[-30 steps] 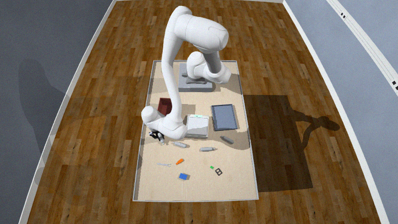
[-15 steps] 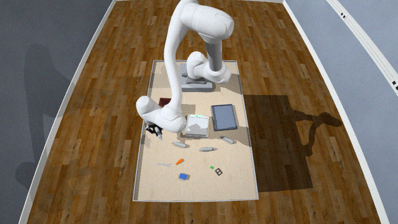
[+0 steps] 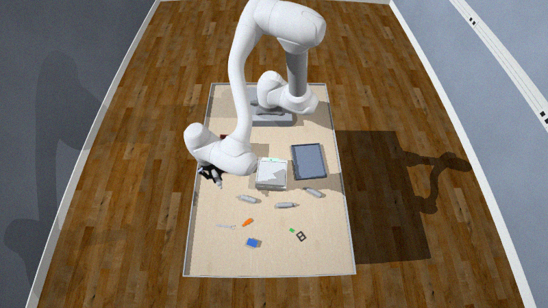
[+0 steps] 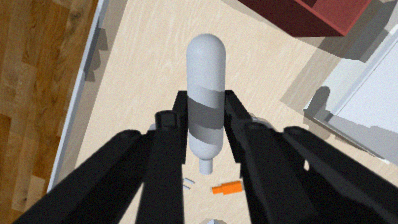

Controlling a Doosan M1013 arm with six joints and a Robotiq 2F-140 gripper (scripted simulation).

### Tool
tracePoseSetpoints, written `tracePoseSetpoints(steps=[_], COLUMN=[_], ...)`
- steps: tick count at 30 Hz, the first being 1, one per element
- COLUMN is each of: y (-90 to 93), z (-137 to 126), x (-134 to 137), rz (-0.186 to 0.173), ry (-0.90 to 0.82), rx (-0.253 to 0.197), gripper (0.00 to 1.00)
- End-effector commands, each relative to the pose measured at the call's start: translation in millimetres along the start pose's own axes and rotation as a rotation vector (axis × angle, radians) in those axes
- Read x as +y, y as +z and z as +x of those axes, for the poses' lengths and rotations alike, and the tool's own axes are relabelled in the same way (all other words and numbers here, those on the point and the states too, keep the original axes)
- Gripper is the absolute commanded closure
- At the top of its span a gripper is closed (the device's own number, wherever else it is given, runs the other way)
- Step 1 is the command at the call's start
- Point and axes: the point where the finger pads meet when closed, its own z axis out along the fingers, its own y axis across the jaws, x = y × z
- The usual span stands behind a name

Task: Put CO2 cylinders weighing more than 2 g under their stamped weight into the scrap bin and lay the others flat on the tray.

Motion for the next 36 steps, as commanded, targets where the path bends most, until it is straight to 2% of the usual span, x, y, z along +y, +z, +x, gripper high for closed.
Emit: tracePoseSetpoints(steps=[1, 3, 11, 13, 14, 16, 21, 28, 30, 36], y=[-2.2, -3.5, -0.1, -0.1, 0.3, 0.0, 3.3, 20.7, 20.7, 45.6], z=[-13.8, -29.2, -36.8, -36.8, -39.7, -41.8, -42.3, -42.5, -42.5, -42.6], x=[33.1, 83.6, 222.0, 222.0, 270.6, 292.5, 296.5, 296.4, 296.4, 296.3], rz=[0.001, 0.001, 0.001, 0.001, 0.001, 0.001, 0.001, 0.001, 0.001, 0.001], ry=[-0.113, -0.318, -0.88, -0.88, -1.034, -1.034, -1.034, -1.034, -1.034, -1.034], rx=[-0.001, -0.001, 0.006, 0.006, -0.001, -0.001, -0.001, -0.001, -0.001, -0.001], gripper=[0.9, 0.9, 0.9, 0.9, 0.9, 0.9, 0.9, 0.9, 0.9, 0.9])
